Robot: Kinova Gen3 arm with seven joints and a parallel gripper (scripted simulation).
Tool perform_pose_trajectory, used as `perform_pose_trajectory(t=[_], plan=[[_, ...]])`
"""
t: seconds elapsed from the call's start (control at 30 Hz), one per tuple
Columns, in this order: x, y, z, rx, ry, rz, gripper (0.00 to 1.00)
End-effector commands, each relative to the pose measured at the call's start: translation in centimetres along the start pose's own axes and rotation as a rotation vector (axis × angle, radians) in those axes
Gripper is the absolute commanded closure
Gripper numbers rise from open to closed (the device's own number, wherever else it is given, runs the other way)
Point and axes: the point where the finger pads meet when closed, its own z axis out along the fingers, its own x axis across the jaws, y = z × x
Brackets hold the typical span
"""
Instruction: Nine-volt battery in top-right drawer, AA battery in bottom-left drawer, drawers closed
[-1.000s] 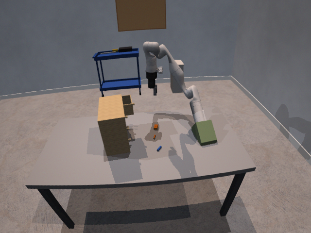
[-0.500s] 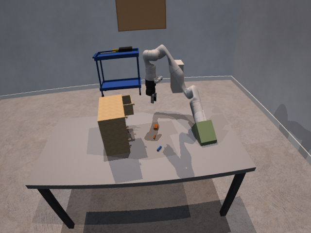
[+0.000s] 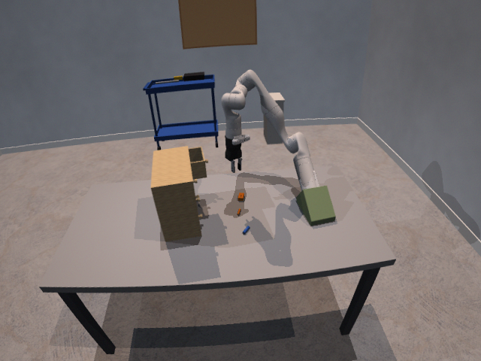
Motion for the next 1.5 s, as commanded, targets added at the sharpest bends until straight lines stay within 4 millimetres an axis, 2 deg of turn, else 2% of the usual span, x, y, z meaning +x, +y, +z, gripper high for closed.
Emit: perform_pose_trajectory(t=[0.0,0.43,0.5,0.77,1.0,1.47], plan=[[-0.2,0.1,1.1,-0.001,-0.001,0.060,0.33],[-1.4,0.5,6.7,0.013,-0.018,0.448,0.33],[-1.4,0.5,6.7,0.013,-0.018,0.448,0.33],[-2.3,0.7,8.9,0.021,-0.031,0.613,0.33],[-2.9,0.8,10.1,0.026,-0.040,0.702,0.33],[-3.2,0.8,10.7,0.028,-0.046,0.752,0.33]])
